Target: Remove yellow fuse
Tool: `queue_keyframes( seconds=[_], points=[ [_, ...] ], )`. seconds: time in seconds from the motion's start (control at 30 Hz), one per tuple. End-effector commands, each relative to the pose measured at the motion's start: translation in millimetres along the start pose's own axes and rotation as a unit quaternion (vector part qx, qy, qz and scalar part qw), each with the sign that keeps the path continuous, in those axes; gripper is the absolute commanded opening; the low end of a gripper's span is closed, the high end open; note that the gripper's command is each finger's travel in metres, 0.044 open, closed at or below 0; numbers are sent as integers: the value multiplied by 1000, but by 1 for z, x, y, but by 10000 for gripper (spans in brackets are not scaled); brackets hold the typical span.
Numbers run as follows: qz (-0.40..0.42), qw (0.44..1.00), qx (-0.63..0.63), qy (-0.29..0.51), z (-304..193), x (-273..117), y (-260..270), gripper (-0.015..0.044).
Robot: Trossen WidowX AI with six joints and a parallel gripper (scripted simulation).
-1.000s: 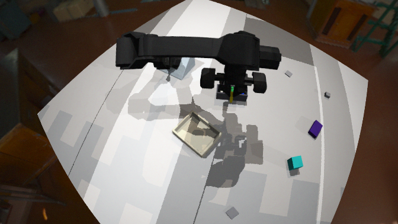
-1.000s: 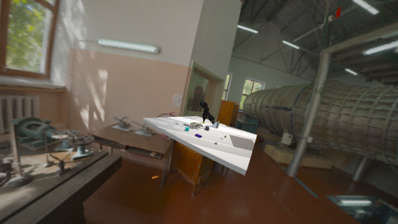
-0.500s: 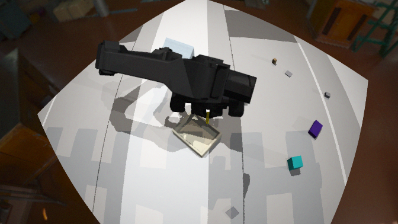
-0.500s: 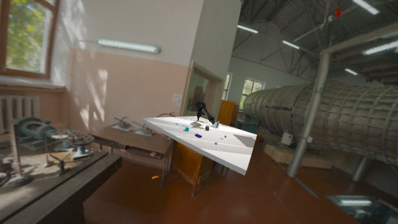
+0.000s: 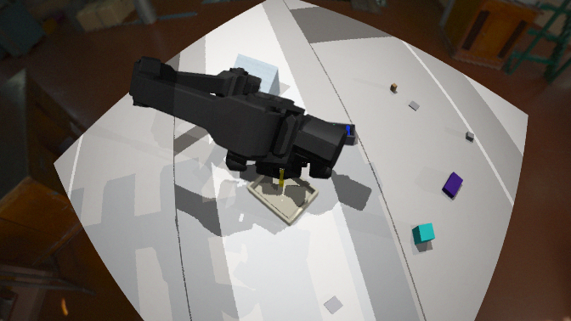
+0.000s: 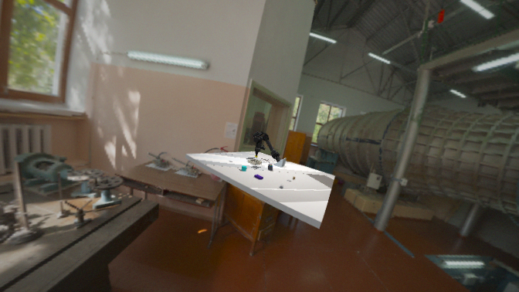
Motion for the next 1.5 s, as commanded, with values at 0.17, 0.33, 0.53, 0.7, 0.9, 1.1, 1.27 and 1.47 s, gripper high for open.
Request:
queue_keyframes(
  seconds=[0.17,0.33,0.53,0.7,0.9,1.1,1.27,1.47],
  points=[
    [0,1000,1,2,-1,13,1,0],
    [0,1000,1,3,-1,21,2,0],
    [0,1000,1,3,-1,31,2,0],
    [0,1000,0,1,0,30,1,79],
    [0,1000,0,1,0,30,1,236],
    [0,1000,1,1,-1,12,1,330],
    [0,1000,1,2,-1,-6,2,330],
    [0,1000,1,2,-1,-6,2,330]
  ],
)
Point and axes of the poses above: the point midway between the two fingers, 35 mm back from their tips, its own x axis out along the fingers, its own y axis across the jaws, z = x × y, the point moved 8 cm from there along -x, back along the fingers, and after that the axes turned 3 degrees about -x, right-handed, at the moved point
